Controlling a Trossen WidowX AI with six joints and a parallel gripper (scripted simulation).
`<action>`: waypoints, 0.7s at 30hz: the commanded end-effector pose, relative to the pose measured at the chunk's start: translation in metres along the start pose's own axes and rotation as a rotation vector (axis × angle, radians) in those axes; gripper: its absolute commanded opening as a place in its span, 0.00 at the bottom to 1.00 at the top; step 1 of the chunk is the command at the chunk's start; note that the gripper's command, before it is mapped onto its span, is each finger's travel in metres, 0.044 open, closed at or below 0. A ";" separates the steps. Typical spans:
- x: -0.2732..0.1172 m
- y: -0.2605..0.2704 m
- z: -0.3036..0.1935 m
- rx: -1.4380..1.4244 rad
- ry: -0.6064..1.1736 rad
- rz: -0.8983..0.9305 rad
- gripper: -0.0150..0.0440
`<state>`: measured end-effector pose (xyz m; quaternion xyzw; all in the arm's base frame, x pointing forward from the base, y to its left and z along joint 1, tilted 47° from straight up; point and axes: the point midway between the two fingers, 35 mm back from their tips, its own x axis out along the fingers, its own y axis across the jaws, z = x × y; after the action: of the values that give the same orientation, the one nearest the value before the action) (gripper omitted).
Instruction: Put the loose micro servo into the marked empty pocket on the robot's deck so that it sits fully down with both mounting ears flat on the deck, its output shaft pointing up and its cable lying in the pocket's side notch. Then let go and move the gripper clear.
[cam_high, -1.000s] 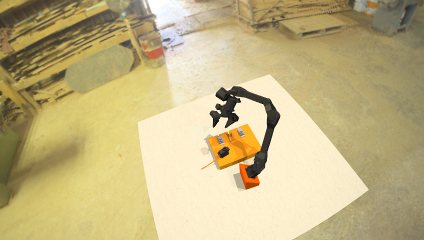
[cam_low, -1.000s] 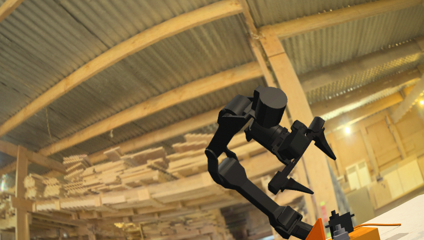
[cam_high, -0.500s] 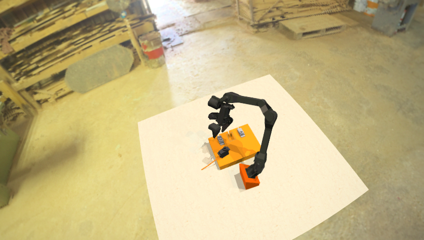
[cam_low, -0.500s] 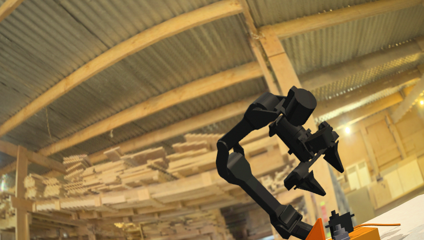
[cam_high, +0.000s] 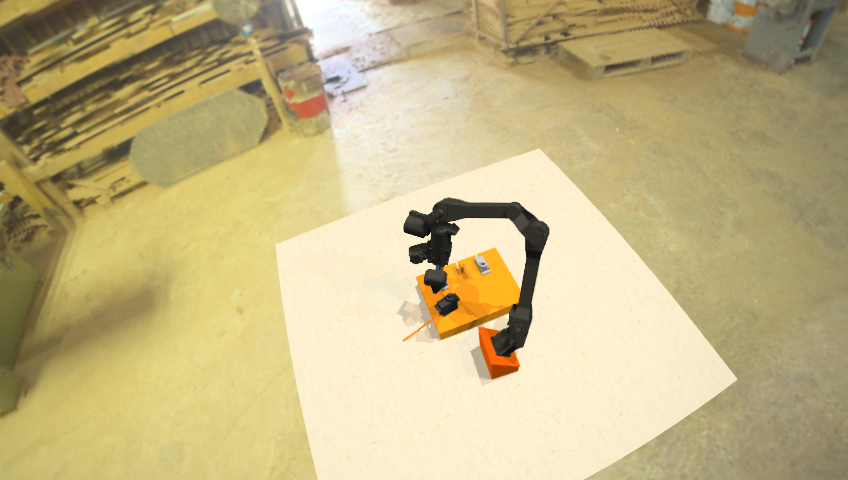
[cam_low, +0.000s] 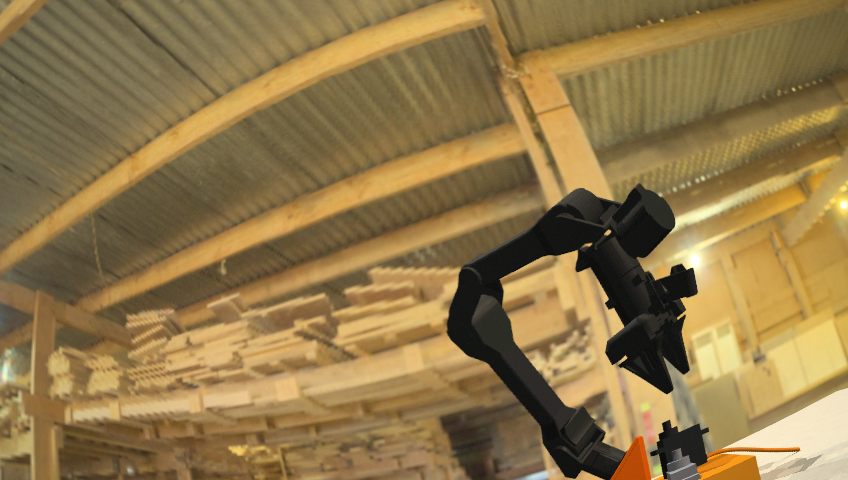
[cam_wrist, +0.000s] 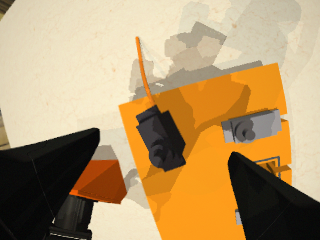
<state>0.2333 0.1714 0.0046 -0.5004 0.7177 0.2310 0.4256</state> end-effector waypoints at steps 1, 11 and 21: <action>0.010 0.009 -0.003 -0.159 0.051 -0.044 1.00; 0.025 0.025 -0.009 -0.479 0.158 -0.122 1.00; 0.034 0.033 -0.013 -0.686 0.238 -0.164 1.00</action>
<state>0.1961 0.1587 -0.0183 -0.6809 0.6119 0.3555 0.1884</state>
